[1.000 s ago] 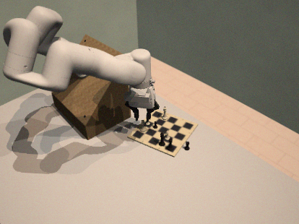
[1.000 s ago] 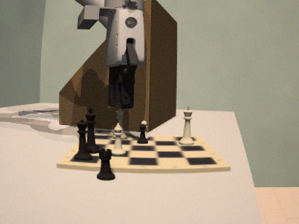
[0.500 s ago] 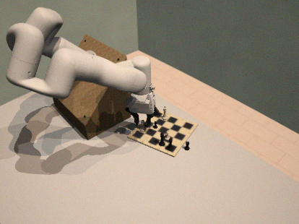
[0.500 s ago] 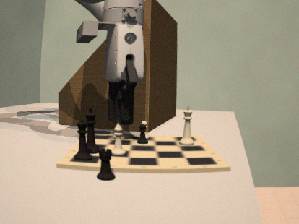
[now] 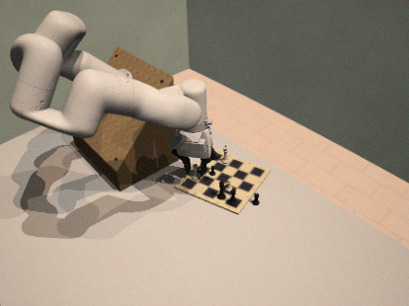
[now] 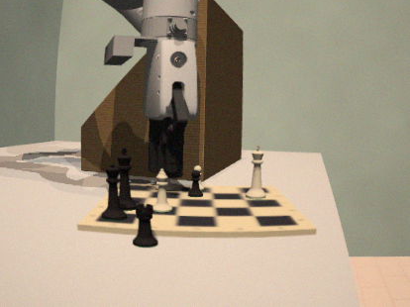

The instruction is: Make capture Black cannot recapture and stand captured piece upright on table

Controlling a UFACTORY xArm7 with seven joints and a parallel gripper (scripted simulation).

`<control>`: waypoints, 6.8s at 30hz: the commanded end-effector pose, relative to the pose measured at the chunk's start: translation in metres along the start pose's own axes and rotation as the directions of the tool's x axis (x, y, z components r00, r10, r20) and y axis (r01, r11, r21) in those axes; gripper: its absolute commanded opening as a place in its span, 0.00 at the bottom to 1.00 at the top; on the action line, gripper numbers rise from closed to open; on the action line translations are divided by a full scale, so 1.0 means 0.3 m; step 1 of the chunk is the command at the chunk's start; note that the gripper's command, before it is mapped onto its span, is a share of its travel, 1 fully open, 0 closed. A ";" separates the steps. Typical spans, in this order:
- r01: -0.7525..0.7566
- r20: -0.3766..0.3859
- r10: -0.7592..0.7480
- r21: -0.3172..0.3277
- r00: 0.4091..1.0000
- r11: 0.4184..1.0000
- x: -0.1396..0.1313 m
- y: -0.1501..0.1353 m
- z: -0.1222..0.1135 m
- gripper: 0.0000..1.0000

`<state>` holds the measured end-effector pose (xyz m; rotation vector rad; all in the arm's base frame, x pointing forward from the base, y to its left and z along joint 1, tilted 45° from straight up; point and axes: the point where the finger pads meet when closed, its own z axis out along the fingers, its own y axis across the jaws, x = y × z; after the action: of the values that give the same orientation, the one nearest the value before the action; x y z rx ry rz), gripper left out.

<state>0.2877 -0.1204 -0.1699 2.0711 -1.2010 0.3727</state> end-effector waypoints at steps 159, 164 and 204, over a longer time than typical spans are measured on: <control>-0.350 0.001 0.350 0.003 0.937 0.937 0.036 -0.125 -0.020 0.00; -0.350 0.001 0.350 0.003 0.937 0.937 0.036 -0.125 -0.020 0.00; -0.350 0.001 0.350 0.003 0.937 0.937 0.034 -0.125 -0.020 0.00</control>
<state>0.3241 -0.1126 -0.1763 1.8519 -1.5737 0.5364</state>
